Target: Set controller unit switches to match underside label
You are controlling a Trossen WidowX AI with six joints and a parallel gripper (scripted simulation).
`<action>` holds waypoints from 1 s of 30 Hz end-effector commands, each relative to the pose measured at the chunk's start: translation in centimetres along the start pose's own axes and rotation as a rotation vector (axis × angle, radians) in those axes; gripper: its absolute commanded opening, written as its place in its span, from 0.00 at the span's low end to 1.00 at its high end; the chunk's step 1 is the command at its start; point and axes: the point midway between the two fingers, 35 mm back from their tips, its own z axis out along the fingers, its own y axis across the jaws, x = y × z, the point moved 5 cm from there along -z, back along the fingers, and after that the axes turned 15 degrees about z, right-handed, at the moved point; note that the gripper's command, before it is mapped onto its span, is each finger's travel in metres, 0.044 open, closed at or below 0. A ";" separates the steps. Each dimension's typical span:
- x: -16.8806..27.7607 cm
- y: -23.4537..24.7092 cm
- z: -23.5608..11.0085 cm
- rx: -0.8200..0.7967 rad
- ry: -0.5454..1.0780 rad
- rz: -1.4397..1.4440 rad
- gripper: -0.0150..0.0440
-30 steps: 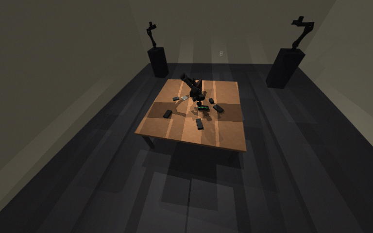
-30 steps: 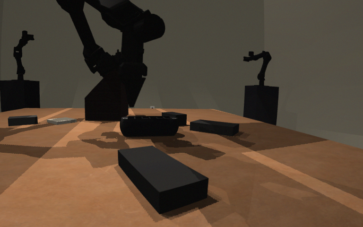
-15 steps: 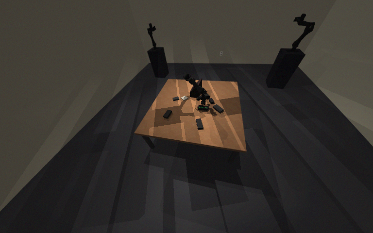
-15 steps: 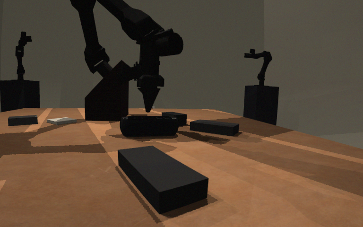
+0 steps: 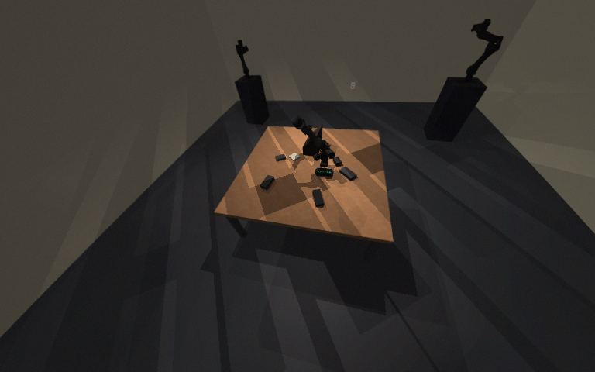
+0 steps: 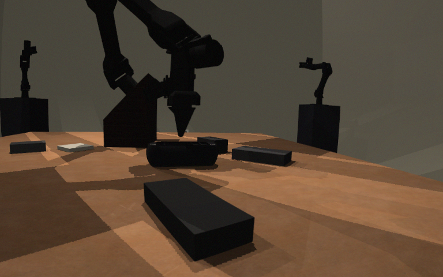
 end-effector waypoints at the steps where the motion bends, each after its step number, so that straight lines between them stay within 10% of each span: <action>1: 0.0 0.0 0.0 0.001 0.001 0.001 0.25; 5: 0.0 0.0 0.0 0.000 0.000 0.000 0.25; 15: 0.0 0.0 -5.1 0.001 0.003 0.000 0.70; 25: 0.0 0.0 -5.1 0.001 0.003 0.000 0.25; 30: 0.0 0.0 -5.1 0.001 0.003 0.000 0.25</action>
